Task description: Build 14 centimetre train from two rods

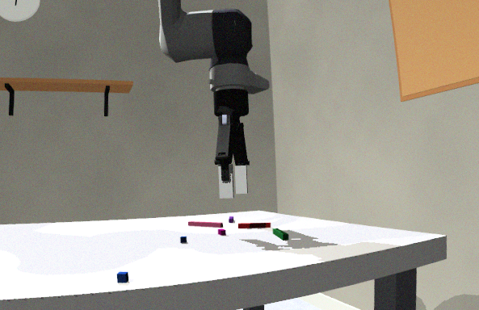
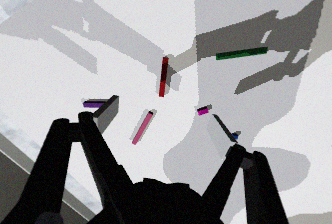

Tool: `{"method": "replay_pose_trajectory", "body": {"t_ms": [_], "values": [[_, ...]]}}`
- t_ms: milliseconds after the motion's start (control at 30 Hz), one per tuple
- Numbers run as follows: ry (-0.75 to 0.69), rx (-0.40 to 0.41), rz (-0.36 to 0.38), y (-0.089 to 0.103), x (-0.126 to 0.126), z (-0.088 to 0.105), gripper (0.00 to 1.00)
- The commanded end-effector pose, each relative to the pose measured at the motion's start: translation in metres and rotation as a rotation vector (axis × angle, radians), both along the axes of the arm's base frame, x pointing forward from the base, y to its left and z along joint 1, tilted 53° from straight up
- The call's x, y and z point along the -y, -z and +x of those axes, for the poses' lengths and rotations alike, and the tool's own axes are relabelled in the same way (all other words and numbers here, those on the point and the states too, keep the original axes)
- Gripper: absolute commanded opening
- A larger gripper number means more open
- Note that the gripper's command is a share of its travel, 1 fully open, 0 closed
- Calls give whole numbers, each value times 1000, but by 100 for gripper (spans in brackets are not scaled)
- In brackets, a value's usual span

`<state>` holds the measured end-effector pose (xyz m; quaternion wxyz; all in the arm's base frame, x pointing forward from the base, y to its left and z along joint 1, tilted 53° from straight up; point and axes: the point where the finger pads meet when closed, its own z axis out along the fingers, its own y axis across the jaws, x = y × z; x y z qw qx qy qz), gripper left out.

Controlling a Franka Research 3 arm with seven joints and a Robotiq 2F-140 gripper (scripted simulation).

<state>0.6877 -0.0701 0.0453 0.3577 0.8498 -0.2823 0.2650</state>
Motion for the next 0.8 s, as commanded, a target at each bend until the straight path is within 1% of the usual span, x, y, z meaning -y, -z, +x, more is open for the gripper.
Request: {"method": "replay_pose_trajectory", "body": {"t_ms": [0, 33, 100, 133, 600, 667, 700, 767], "values": [[-93, -132, -43, 1, 0, 0, 100], [-103, -145, -47, 2, 0, 0, 100], [-103, -145, -47, 2, 0, 0, 100], [-130, -178, -58, 3, -2, 0, 100], [-266, -350, -113, 11, -7, -2, 100], [-266, -350, -113, 11, -7, -2, 100], [-293, -384, -124, 12, -8, -2, 100], [-312, -407, -131, 13, -9, -2, 100]]}}
